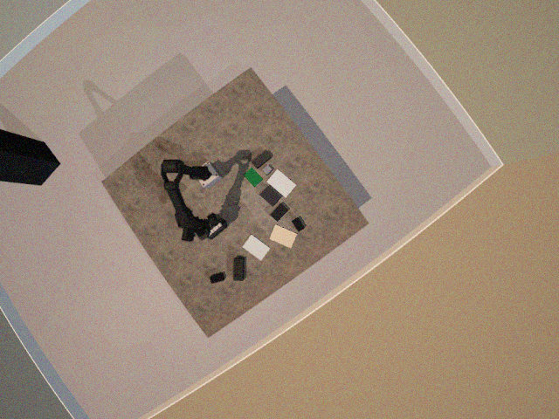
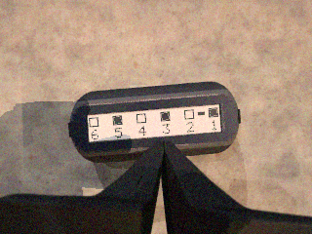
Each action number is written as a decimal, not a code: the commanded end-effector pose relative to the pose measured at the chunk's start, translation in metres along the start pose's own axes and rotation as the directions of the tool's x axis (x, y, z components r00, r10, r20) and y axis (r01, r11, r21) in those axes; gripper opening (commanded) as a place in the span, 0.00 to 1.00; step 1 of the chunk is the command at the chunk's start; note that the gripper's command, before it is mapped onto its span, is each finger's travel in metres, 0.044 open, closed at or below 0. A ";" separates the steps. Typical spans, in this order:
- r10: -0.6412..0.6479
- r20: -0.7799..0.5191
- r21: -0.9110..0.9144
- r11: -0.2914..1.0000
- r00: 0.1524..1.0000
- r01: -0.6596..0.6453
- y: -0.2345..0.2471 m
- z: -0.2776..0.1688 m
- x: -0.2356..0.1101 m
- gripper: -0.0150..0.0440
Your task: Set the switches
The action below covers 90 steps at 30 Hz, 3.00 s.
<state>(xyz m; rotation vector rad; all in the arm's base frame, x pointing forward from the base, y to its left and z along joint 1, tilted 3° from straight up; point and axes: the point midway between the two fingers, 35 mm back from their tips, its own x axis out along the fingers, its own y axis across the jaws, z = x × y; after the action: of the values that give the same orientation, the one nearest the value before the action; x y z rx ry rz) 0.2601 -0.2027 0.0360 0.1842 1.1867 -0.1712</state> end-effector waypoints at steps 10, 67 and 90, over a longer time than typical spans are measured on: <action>0.005 0.013 -0.041 0.999 1.000 -0.004 0.001 0.000 -0.001 0.25; -0.041 -0.359 0.915 0.182 0.932 0.360 -0.048 0.015 0.054 1.00; -0.037 -0.360 0.917 0.173 0.932 0.361 -0.048 0.007 0.074 0.82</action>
<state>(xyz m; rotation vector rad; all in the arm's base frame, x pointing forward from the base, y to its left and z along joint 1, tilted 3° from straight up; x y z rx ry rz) 0.2831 -0.2547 -0.0300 1.2589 1.1817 -1.2353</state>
